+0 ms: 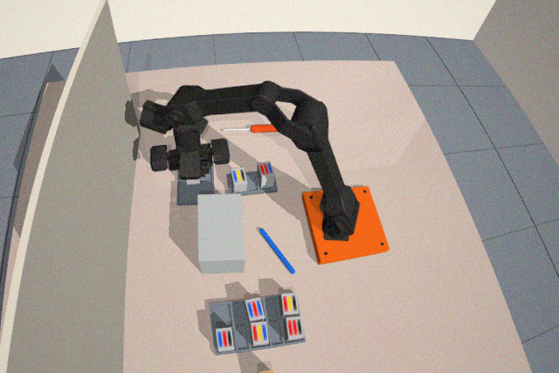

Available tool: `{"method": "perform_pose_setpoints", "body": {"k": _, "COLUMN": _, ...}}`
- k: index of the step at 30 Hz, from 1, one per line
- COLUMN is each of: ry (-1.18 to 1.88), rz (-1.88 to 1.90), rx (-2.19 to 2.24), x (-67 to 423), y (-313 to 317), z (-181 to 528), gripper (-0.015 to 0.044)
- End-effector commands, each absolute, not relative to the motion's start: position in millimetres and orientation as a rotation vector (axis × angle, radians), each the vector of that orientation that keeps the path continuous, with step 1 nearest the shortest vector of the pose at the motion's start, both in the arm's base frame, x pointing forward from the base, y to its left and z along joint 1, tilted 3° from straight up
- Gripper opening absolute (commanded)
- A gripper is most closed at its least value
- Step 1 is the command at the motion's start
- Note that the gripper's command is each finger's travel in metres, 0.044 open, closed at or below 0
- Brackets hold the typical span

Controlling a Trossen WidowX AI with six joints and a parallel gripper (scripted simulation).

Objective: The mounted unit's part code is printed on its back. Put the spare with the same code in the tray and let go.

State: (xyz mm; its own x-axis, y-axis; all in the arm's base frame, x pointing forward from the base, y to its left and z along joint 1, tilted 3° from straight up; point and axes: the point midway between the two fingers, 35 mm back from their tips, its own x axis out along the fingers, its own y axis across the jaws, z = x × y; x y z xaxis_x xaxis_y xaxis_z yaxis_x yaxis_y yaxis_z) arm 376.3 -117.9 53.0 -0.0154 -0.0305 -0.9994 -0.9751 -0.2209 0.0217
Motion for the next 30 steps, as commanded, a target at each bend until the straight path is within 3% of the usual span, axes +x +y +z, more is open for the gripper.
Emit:
{"method": "perform_pose_setpoints", "body": {"k": 1, "ry": 1.132, "rz": 1.377, "rx": -1.389, "x": 375, "y": -118, "z": 49, "gripper": 0.0000}}
{"method": "perform_pose_setpoints", "body": {"k": 30, "ry": 1.132, "rz": 1.378, "rx": -1.388, "x": 370, "y": -118, "z": 30, "gripper": 0.0000}}
